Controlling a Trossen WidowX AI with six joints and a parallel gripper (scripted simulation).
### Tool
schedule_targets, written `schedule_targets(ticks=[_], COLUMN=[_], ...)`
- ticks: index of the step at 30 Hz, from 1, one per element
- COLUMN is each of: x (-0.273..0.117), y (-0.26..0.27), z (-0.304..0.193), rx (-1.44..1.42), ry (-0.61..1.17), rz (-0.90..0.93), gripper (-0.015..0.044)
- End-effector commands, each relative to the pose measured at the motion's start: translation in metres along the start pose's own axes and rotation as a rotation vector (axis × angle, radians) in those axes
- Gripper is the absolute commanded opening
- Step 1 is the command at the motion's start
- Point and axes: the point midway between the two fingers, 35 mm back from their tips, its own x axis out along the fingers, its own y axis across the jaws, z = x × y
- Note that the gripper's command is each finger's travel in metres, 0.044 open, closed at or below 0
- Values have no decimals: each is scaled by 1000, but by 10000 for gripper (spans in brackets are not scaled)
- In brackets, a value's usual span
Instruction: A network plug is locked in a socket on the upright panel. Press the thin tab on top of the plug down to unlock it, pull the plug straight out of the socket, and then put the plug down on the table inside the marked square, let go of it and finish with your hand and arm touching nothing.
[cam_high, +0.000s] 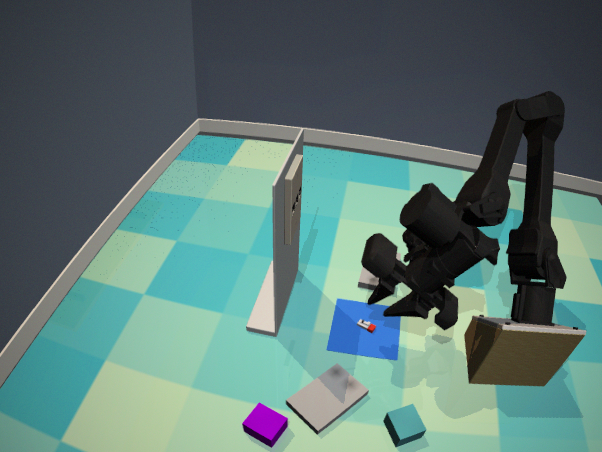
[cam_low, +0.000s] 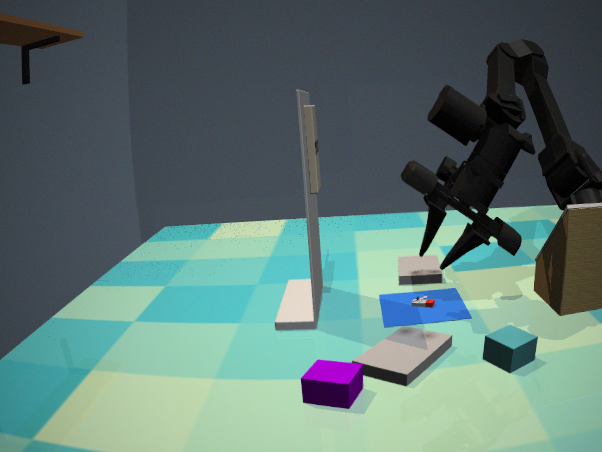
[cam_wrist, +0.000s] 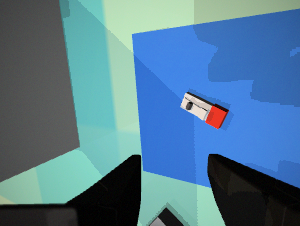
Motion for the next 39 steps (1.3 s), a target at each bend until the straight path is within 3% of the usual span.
schedule_targets(ticks=[1,39], x=[-4,-40], y=[5,23], z=[1,4], rx=[13,10], ry=[-3,-10], rz=[7,13], gripper=[156,156])
